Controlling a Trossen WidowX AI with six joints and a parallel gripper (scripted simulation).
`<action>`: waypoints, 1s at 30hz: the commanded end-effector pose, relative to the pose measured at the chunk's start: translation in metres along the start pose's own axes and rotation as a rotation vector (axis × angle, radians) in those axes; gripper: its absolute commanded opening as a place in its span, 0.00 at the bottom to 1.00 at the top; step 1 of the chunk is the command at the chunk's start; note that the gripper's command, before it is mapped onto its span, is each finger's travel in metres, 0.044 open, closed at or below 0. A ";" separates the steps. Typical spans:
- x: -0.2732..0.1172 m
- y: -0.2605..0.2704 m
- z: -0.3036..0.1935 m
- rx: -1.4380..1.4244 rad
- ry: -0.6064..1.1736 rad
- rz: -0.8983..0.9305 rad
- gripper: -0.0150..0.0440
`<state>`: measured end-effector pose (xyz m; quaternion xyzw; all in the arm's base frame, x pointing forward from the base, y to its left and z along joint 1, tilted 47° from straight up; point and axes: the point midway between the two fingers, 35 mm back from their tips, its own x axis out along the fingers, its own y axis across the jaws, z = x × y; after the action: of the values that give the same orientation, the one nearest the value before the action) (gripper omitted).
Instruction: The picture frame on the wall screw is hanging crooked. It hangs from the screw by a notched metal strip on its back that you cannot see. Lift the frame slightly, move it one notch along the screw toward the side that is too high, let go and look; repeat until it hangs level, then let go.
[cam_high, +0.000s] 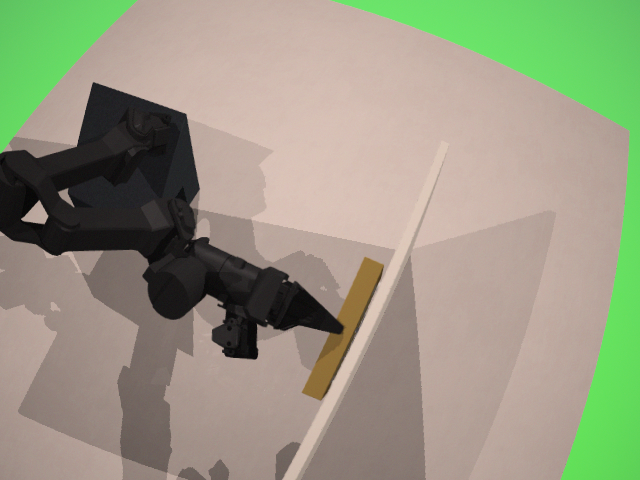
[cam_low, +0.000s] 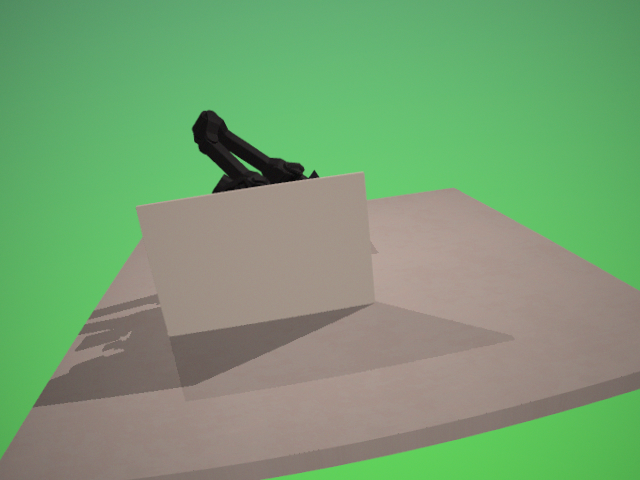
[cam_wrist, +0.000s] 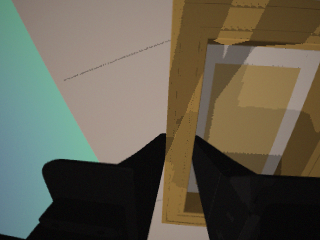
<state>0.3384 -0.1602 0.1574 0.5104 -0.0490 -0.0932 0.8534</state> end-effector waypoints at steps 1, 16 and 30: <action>0.000 0.008 0.000 -0.004 0.002 0.021 0.25; 0.000 0.011 0.000 -0.004 0.002 0.021 0.25; 0.000 0.009 0.000 -0.004 0.002 0.021 0.25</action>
<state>0.3388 -0.1581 0.1631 0.5086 -0.0522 -0.0908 0.8546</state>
